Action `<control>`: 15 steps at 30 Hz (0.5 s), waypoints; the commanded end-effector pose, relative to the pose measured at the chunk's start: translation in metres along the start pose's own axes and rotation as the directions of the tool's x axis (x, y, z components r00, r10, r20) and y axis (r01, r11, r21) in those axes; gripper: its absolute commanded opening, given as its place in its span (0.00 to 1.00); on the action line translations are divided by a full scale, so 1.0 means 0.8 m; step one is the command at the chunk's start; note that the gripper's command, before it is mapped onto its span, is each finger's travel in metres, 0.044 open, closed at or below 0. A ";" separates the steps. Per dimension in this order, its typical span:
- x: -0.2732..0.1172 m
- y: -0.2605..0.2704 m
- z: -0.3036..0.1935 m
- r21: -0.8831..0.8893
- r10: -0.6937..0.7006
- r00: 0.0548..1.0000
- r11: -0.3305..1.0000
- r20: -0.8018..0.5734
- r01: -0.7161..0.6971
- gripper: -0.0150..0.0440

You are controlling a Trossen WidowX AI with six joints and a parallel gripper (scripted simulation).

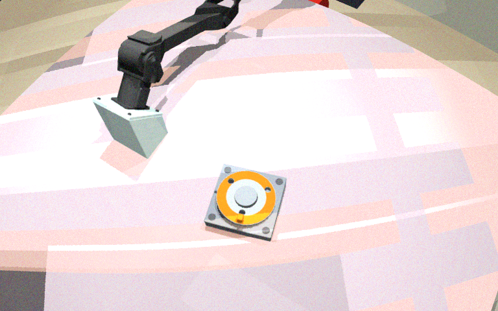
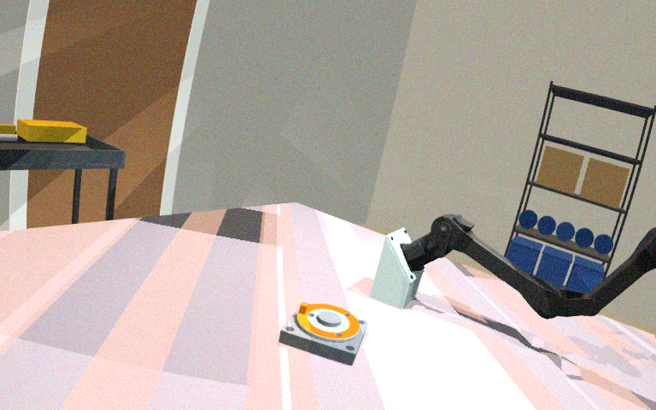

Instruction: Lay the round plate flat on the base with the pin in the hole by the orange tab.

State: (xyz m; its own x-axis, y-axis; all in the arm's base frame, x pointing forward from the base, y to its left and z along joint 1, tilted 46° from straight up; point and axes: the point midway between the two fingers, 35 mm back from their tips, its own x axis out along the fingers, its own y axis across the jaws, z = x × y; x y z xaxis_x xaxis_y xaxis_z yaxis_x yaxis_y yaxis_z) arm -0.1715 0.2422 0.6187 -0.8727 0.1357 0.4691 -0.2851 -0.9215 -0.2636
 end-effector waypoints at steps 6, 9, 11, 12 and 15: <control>-0.003 0.071 0.098 -0.047 0.026 0.977 0.999 0.212 -0.016 0.67; -0.008 0.095 0.123 -0.049 0.052 0.961 0.998 0.270 -0.040 0.53; -0.019 0.124 0.151 -0.005 0.081 0.932 0.996 0.353 -0.084 0.44; -0.027 0.146 0.173 -0.018 0.109 0.910 0.994 0.400 -0.111 0.40; -0.046 0.187 0.211 -0.045 0.165 0.859 0.986 0.485 -0.163 0.26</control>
State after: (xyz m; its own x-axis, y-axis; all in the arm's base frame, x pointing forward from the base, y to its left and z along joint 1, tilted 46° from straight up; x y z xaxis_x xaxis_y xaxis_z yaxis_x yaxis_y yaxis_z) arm -0.1365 0.0937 0.6913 -0.6902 -0.1001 0.7167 -0.2104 -0.9198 -0.3311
